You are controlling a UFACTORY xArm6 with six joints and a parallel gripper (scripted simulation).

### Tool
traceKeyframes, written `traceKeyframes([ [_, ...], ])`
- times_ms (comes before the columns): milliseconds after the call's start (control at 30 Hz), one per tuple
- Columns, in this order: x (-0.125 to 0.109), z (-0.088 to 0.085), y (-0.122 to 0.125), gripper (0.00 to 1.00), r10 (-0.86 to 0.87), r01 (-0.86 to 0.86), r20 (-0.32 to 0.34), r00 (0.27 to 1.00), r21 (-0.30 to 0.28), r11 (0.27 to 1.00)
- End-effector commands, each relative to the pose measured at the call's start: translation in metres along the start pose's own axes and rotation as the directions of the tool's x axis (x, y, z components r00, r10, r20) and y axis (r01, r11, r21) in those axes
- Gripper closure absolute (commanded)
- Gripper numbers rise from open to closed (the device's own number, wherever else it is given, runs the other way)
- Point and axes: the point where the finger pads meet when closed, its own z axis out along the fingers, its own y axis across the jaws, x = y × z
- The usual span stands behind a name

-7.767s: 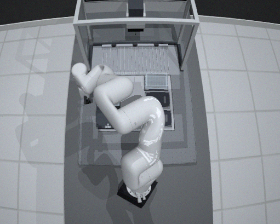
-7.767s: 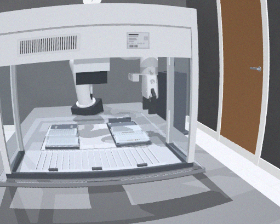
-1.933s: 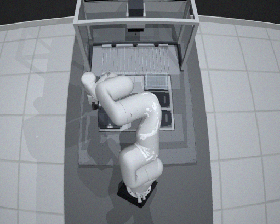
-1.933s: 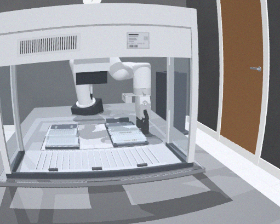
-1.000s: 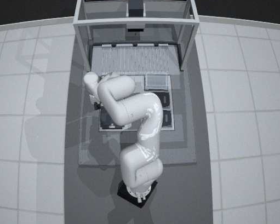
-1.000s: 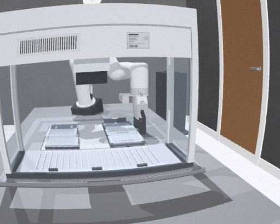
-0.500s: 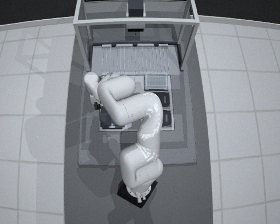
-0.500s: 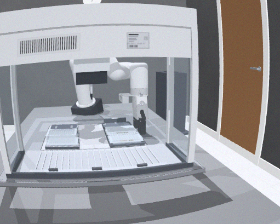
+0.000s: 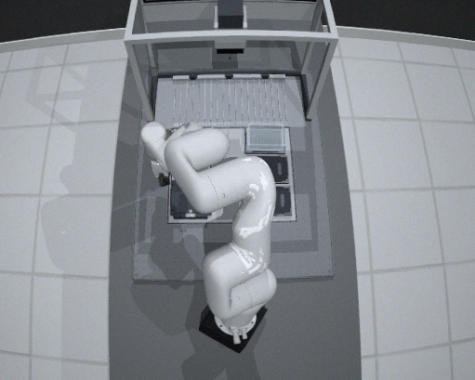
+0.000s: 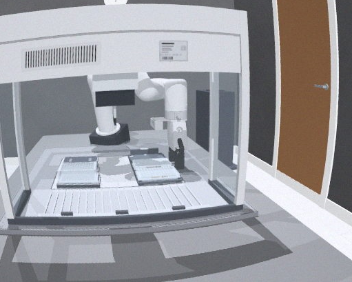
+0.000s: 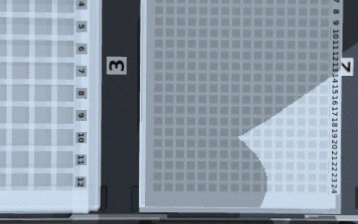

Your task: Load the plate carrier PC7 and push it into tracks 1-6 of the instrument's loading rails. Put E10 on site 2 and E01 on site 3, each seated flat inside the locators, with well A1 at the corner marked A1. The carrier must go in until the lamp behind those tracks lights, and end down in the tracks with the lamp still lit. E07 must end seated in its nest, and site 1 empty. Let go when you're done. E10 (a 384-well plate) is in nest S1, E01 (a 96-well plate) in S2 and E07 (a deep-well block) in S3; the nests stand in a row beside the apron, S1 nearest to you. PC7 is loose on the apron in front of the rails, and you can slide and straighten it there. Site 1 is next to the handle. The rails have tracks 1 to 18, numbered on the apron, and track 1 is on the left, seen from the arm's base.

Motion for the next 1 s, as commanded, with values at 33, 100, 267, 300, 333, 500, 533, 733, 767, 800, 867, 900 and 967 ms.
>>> traceKeyframes([
  [33,-0.006,-0.001,-0.001,0.00,0.000,0.000,0.002,1.000,0.003,1.000],
  [100,-0.006,-0.001,-0.001,0.00,0.000,0.000,0.002,1.000,0.003,1.000],
  [267,-0.009,-0.001,-0.001,0.00,0.000,0.000,0.002,1.000,0.003,1.000],
  [300,-0.010,-0.001,-0.001,0.00,0.000,0.000,0.002,1.000,0.003,1.000],
  [333,-0.010,-0.001,-0.001,0.00,0.000,0.000,0.002,1.000,0.003,1.000],
  [500,-0.014,-0.002,-0.001,0.00,0.000,0.000,0.002,1.000,0.003,1.000],
  [533,-0.014,-0.002,-0.001,0.00,0.000,0.000,0.002,1.000,0.003,1.000],
  [733,-0.017,-0.002,-0.001,0.00,0.000,0.000,0.002,1.000,0.003,1.000],
  [767,-0.018,-0.002,-0.001,0.00,0.000,0.000,0.002,1.000,0.003,1.000],
  [800,-0.018,-0.002,-0.001,0.00,0.000,0.000,0.002,1.000,0.003,1.000],
  [867,-0.020,-0.002,-0.001,0.00,0.000,0.000,0.002,1.000,0.003,1.000],
  [900,-0.020,-0.002,-0.001,0.00,0.000,0.000,0.002,1.000,0.003,1.000],
  [967,-0.022,-0.002,-0.001,0.00,0.000,0.000,0.002,1.000,0.003,1.000],
])
